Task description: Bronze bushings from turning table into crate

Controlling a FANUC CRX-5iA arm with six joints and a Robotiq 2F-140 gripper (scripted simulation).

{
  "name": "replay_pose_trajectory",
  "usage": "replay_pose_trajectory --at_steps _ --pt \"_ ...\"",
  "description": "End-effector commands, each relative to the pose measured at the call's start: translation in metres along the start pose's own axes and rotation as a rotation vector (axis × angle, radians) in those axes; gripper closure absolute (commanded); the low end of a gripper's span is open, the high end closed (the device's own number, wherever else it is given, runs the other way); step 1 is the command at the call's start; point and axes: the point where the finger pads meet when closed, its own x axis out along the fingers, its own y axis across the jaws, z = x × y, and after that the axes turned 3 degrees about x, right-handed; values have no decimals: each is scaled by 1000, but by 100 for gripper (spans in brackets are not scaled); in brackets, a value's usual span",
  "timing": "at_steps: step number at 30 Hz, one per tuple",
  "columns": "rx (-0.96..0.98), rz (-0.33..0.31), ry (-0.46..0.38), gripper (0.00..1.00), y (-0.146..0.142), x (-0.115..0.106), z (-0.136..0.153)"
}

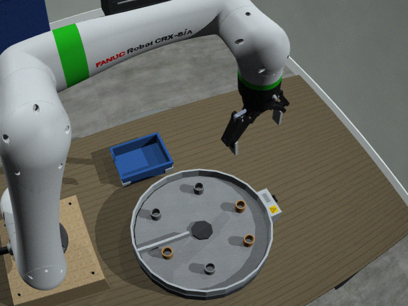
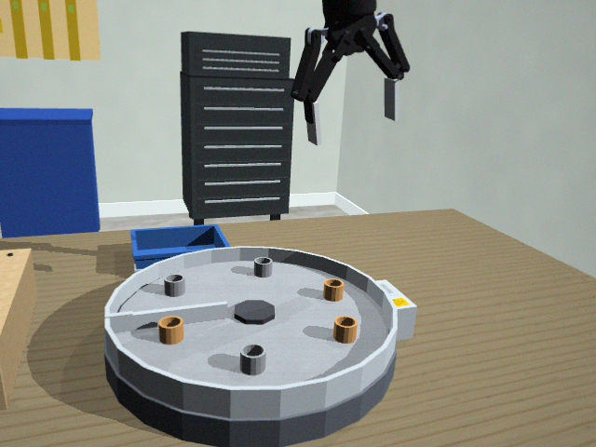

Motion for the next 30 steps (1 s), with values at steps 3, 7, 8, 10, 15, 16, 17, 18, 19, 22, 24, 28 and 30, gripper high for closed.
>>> replay_pose_trajectory --at_steps 3,7,8,10,15,16,17,18,19,22,24,28,30 --pt "-166 42 43 0 81 3 -30" --pt "-230 73 53 0 117 7 -42" --pt "-293 104 60 0 137 9 -47" --pt "-293 104 60 0 151 10 -51" --pt "-461 189 64 0 235 20 -69" --pt "-461 189 64 0 244 21 -72" --pt "-461 189 64 0 244 21 -72" --pt "-461 189 64 0 244 21 -72" --pt "-505 212 62 0 269 24 -76" --pt "-594 258 53 0 319 31 -83" --pt "-616 270 50 0 332 33 -85" --pt "-620 272 50 0 334 34 -85" --pt "-620 272 50 0 334 34 -85"
